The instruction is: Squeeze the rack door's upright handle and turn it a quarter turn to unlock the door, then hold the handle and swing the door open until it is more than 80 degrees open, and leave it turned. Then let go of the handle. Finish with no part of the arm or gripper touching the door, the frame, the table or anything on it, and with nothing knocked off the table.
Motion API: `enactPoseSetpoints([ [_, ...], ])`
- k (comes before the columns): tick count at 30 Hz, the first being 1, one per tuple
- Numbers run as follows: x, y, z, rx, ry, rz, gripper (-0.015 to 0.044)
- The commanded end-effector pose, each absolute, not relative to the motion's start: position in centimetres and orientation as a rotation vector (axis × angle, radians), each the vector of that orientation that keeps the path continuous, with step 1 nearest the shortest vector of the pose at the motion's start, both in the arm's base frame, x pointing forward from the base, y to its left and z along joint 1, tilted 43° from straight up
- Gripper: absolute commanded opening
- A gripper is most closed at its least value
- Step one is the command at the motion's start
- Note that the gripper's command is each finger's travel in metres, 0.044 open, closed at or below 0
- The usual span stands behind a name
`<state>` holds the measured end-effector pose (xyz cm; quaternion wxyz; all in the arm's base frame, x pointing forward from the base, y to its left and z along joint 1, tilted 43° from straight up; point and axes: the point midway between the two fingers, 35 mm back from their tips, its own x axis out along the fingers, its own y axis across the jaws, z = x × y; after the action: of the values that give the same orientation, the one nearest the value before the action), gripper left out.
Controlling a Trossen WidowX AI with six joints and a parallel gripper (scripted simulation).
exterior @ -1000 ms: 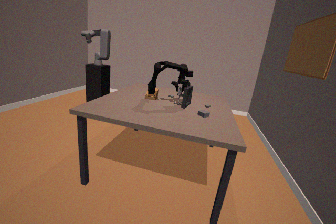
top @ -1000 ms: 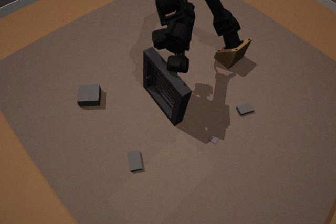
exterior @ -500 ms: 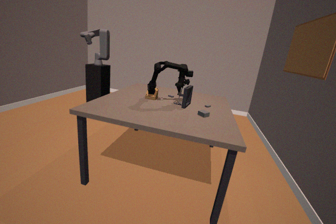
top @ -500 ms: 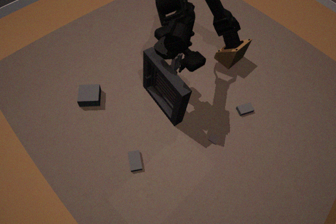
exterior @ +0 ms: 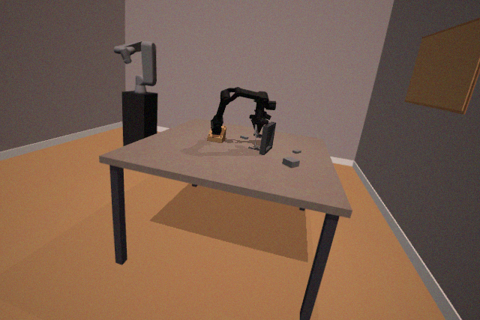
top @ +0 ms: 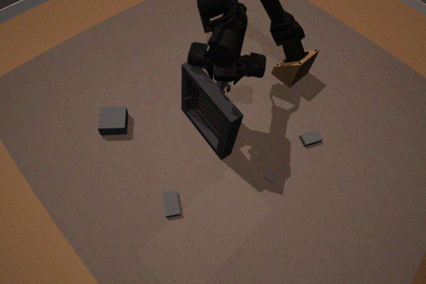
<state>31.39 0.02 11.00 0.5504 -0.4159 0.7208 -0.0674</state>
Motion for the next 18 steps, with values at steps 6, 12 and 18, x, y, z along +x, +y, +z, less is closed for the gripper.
enactPoseSetpoints([
  [6, 31.41, 0.04, 10.98, -1.307, 1.779, 0.235, 0.0283],
  [12, 31.42, 0.04, 10.98, -1.513, 1.793, 0.515, 0.0283],
  [18, 31.42, 0.03, 10.98, -1.661, 1.783, 0.735, 0.0283],
])
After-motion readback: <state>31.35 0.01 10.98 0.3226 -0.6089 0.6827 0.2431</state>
